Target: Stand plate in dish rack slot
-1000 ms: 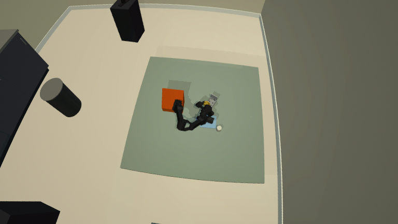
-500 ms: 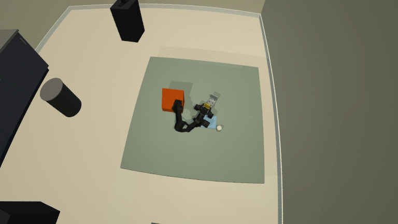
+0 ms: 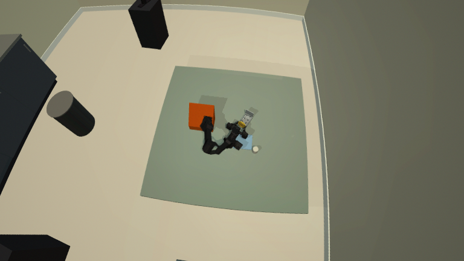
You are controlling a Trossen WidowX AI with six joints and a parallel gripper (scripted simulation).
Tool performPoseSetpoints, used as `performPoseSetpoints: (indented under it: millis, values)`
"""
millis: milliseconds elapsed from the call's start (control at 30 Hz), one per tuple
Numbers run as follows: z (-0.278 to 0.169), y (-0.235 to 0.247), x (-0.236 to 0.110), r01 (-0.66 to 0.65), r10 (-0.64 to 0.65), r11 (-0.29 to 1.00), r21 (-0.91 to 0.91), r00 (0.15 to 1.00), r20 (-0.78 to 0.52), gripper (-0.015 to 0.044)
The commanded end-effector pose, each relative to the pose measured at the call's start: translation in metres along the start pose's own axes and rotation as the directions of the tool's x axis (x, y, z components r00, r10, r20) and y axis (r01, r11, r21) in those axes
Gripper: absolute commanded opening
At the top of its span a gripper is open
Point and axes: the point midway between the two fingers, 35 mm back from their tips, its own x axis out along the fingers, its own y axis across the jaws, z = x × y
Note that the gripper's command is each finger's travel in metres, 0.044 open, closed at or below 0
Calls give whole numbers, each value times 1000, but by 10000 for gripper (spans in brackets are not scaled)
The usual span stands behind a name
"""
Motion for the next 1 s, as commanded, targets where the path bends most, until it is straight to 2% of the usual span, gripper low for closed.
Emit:
performPoseSetpoints:
  millis: [0, 767, 967]
  values:
    - [1, 2, 8, -4, 4, 1000, 7, 1000, 2, 0]
    - [6, 3, 41, -2, 2, 1000, -6, 1000, 6, 0]
    - [-13, 4, 44, 1, -1, 1000, -13, 1000, 7, 0]
